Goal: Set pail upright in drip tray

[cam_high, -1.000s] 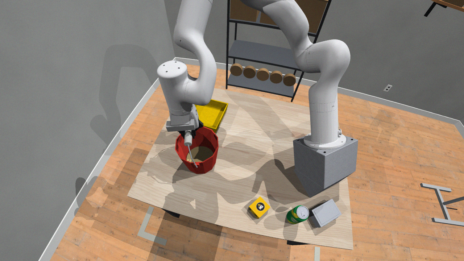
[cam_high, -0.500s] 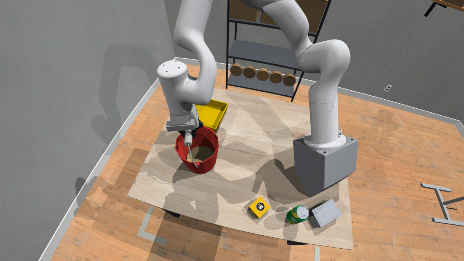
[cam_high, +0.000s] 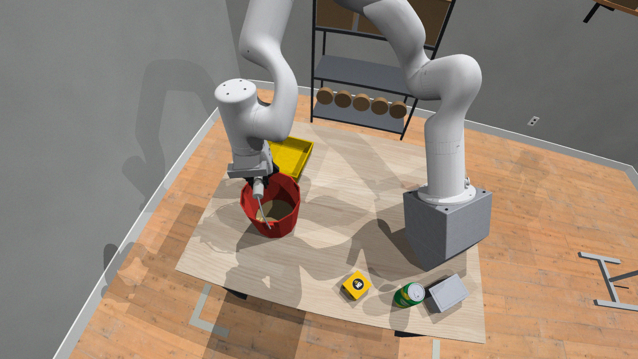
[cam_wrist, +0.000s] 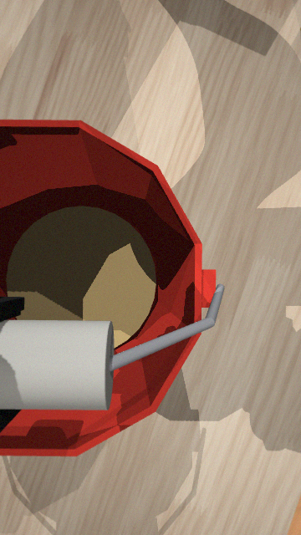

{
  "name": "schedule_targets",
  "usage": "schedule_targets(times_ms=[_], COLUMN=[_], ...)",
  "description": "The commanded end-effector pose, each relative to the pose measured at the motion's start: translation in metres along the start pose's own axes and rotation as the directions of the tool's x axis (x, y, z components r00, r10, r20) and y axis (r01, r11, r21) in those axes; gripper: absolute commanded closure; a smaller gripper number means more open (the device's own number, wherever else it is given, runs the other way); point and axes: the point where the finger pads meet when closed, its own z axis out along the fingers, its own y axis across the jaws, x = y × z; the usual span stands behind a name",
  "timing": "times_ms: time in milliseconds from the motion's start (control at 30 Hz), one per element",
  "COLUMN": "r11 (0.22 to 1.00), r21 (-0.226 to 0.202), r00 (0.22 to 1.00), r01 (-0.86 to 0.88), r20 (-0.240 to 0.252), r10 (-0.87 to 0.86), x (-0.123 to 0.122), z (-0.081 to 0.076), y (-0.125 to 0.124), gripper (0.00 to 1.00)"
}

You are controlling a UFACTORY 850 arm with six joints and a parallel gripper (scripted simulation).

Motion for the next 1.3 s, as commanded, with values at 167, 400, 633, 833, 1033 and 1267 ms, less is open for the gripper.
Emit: schedule_targets(times_ms=[167,400,633,833,1033,1267], r11=[1.0,1.0,1.0,1.0,1.0,1.0], r21=[-0.002,-0.002,-0.002,-0.002,-0.002,-0.002], r00=[1.0,1.0,1.0,1.0,1.0,1.0], r01=[-0.001,-0.001,-0.001,-0.001,-0.001,-0.001], r20=[-0.001,-0.001,-0.001,-0.001,-0.001,-0.001], r10=[0.001,0.001,0.001,0.001,0.001,0.001], x=[0.0,0.0,0.0,0.0,0.0,0.0], z=[-0.01,-0.022,-0.031,-0.042,-0.053,-0.061], y=[0.001,0.001,0.001,0.001,0.001,0.001], gripper=[1.0,1.0,1.0,1.0,1.0,1.0])
